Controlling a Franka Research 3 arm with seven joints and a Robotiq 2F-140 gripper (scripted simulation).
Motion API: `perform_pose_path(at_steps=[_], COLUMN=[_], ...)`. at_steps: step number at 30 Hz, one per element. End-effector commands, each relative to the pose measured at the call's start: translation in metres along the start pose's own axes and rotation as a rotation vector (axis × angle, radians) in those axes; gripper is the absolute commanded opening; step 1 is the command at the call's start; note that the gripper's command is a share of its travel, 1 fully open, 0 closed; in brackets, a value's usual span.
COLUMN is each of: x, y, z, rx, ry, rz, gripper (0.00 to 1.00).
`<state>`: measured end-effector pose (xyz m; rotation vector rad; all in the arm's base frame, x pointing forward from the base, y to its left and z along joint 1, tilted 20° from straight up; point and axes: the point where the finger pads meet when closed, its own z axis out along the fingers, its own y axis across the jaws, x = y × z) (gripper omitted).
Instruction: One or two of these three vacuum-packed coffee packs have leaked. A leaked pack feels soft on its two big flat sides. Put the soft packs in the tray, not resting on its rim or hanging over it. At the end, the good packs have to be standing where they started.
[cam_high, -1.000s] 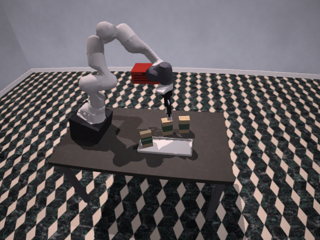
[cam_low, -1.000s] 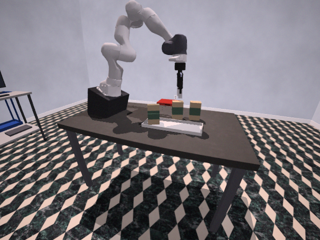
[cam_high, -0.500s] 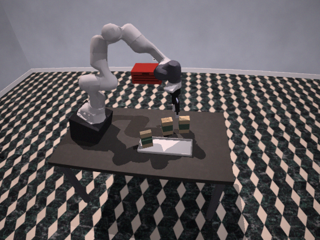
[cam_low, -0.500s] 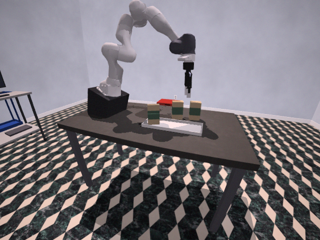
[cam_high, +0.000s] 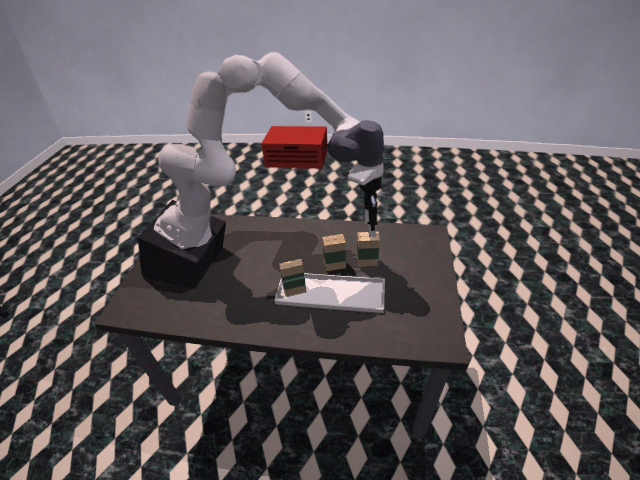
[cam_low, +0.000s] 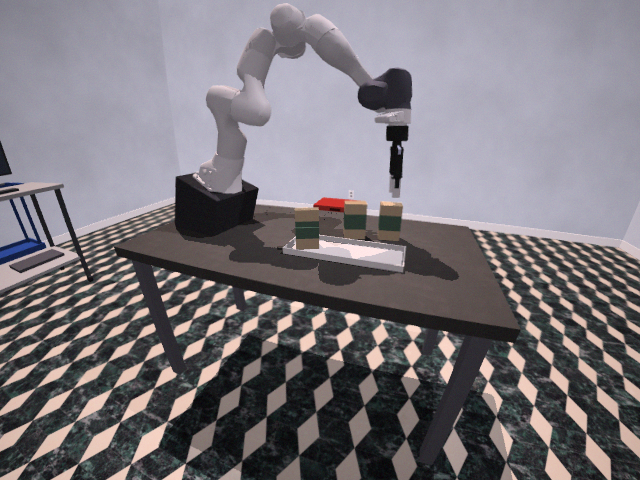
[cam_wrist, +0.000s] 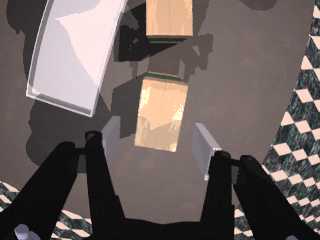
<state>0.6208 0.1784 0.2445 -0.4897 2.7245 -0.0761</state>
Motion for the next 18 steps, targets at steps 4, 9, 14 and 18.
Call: perform_pose_path(at_steps=[4,9,14,18], x=[0.006,0.006,0.006,0.006], y=[0.003,0.003,0.003,0.003], z=[0.002,0.002,0.015,0.023], rx=[-0.006,-0.006,-0.006,-0.006], ry=[0.035,0.035,0.035,0.035], rz=[0.061,0.061,0.061,0.061], gripper=[0.55,0.55,0.55,0.55])
